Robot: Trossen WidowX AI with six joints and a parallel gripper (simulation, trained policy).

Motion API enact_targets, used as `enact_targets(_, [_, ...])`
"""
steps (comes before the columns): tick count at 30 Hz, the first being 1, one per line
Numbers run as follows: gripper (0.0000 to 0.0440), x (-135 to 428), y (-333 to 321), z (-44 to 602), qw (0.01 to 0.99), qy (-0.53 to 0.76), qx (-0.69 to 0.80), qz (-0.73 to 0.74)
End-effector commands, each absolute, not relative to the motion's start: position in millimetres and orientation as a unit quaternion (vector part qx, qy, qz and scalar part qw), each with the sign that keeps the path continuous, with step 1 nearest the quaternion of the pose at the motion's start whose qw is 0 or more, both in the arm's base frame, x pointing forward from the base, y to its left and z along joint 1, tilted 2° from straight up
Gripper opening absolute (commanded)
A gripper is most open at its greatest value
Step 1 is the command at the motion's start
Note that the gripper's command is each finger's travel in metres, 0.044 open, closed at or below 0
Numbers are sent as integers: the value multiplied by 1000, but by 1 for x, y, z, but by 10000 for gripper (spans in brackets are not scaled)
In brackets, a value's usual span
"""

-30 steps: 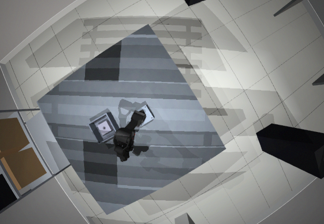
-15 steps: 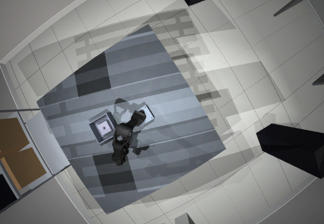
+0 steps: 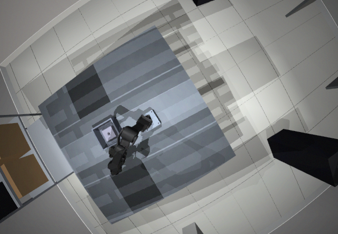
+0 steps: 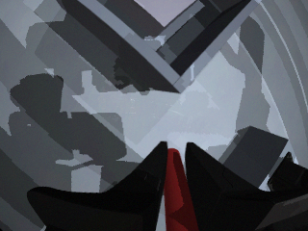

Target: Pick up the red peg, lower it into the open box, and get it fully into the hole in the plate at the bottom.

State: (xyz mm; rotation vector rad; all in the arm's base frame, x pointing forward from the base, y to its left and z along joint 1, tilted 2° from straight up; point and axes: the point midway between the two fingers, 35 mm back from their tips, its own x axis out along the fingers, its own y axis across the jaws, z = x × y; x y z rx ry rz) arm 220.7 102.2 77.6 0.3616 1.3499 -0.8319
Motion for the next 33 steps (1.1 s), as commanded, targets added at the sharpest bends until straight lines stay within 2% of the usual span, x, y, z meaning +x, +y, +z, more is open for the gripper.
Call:
enact_targets(1, [0, 235, 92, 86, 689, 588, 178, -385])
enact_targets(17, [0, 291, 38, 93, 684, 552, 230, -417])
enact_targets(33, [0, 334, -21, 73, 679, 563, 248, -400])
